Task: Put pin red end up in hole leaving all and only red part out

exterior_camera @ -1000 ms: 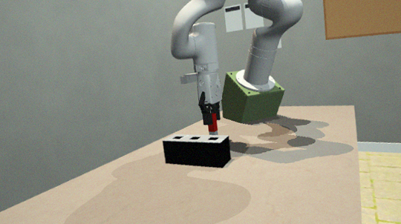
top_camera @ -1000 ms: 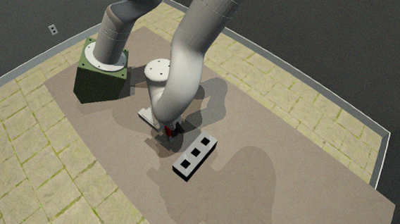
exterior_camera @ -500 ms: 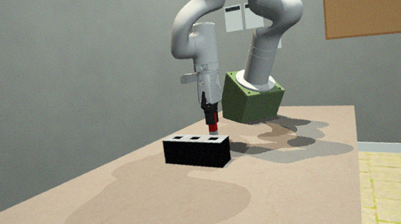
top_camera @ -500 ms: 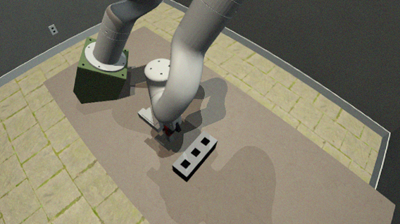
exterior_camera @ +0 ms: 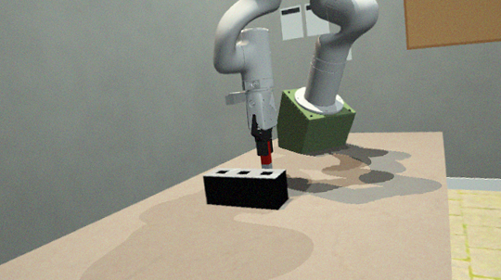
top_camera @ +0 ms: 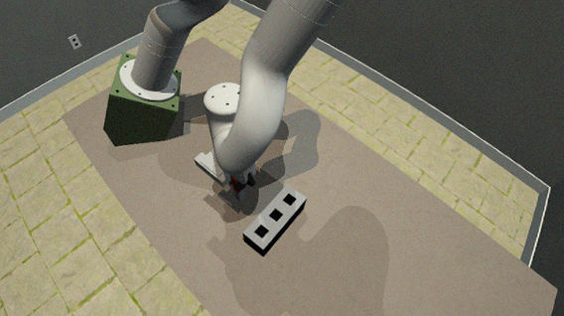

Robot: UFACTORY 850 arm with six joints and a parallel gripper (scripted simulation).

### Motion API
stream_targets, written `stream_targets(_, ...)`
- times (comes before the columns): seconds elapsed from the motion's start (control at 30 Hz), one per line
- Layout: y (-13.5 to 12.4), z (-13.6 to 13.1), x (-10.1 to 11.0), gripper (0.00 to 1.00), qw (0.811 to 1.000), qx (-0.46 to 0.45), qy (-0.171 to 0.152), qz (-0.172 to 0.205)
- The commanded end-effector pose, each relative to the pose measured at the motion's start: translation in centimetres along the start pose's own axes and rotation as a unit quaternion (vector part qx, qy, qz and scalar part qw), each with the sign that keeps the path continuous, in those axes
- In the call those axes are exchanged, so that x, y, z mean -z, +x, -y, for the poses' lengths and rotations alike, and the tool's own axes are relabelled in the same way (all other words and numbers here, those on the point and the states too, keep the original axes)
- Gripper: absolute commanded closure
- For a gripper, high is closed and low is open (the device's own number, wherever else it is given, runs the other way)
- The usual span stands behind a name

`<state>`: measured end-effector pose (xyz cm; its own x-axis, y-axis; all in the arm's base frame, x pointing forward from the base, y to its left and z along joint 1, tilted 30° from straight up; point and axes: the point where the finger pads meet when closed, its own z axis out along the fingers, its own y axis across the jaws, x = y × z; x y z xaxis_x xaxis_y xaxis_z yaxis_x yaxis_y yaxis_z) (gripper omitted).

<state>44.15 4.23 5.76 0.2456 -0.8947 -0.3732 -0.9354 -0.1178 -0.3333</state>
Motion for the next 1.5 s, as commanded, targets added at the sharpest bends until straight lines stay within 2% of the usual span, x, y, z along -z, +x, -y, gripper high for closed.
stream_targets(0.0,0.0,0.2,0.8,1.00,1.000,0.001,0.001,-0.001)
stream_targets(0.53,0.0,0.2,0.8,1.00,1.000,0.001,0.001,-0.001)
stream_targets(0.57,-0.1,0.2,1.9,1.00,1.000,0.000,0.001,-0.001)
stream_targets(1.1,-0.1,0.2,1.9,1.00,1.000,0.000,0.001,-0.001)
stream_targets(1.13,-0.1,0.1,3.4,1.00,1.000,0.000,0.001,-0.001)
stream_targets(1.47,-0.1,0.1,3.4,1.00,1.000,0.000,0.001,-0.001)
